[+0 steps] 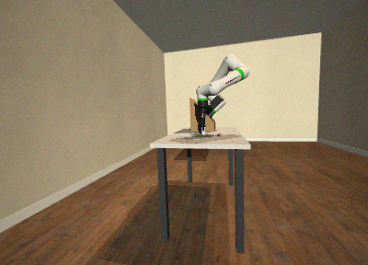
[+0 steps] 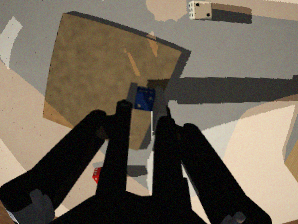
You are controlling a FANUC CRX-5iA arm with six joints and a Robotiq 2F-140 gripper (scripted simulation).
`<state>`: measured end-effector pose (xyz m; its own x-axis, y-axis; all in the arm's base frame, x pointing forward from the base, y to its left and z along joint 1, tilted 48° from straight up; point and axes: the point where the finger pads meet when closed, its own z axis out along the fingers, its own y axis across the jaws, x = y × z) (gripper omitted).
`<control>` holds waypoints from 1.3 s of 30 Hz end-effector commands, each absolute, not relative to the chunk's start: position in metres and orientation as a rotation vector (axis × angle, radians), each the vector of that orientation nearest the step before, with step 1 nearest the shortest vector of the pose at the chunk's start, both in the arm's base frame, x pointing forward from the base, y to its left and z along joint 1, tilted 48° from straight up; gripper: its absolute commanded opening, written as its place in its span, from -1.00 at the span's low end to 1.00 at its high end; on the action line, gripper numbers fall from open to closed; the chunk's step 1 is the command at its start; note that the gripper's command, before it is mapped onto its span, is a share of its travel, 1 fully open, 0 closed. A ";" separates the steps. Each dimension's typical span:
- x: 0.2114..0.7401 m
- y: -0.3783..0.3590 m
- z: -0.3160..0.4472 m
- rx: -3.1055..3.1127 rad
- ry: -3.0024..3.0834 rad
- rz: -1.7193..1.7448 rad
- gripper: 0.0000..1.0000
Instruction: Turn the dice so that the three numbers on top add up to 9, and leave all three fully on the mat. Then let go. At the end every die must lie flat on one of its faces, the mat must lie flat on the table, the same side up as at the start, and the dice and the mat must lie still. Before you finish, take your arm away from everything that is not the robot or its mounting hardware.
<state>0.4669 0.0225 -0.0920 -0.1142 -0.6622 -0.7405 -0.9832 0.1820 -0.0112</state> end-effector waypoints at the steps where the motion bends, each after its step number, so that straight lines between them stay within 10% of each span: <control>1: 0.467 0.022 -0.092 -1.545 1.849 0.672 -0.81; 39: 0.468 0.025 -0.095 -1.545 1.849 0.672 -0.81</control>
<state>0.4675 0.0253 -0.0946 -0.1142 -0.6622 -0.7405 -0.9832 0.1820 -0.0112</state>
